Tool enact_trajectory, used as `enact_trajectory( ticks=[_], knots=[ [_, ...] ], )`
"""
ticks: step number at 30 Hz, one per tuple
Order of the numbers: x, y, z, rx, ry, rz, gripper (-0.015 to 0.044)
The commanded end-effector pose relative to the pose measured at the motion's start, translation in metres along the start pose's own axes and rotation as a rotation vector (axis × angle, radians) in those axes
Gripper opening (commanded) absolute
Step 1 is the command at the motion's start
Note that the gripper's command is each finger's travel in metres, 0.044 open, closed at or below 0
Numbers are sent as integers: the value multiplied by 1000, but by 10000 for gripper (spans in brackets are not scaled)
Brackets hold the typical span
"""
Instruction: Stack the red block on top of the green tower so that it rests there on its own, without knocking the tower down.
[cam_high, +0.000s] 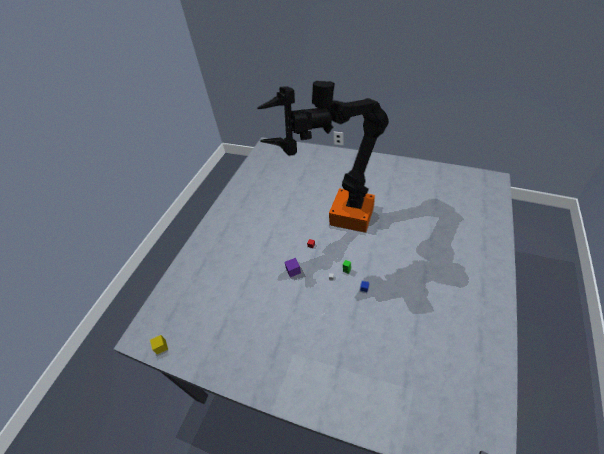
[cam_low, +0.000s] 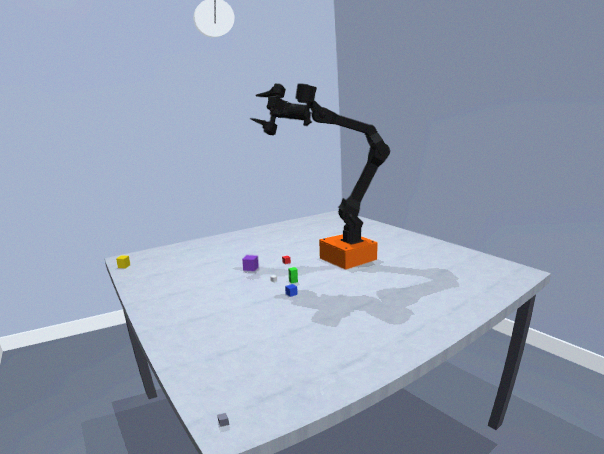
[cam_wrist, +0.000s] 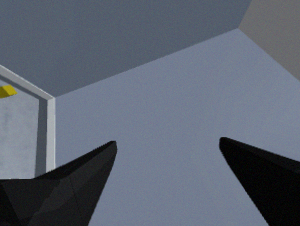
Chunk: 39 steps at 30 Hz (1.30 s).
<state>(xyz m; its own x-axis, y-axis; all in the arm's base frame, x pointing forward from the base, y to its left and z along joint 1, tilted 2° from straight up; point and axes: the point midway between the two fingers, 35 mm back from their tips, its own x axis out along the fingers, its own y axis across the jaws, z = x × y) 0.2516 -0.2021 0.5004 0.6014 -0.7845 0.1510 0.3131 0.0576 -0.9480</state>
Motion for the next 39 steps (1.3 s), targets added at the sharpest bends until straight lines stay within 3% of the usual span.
enact_trajectory(
  ticks=[1, 7, 13, 24, 29, 39],
  knots=[
    [20, 74, -4, 24, 17, 211, 440],
    [26, 170, -19, 75, 80, 494, 440],
    [7, 263, -44, 144, 204, 788, 440],
    [-94, 400, -104, 300, 641, 1333, 440],
    [-146, 427, -124, 351, 870, 1503, 440],
    [-144, 428, -116, 352, 873, 1505, 440]
  ],
)
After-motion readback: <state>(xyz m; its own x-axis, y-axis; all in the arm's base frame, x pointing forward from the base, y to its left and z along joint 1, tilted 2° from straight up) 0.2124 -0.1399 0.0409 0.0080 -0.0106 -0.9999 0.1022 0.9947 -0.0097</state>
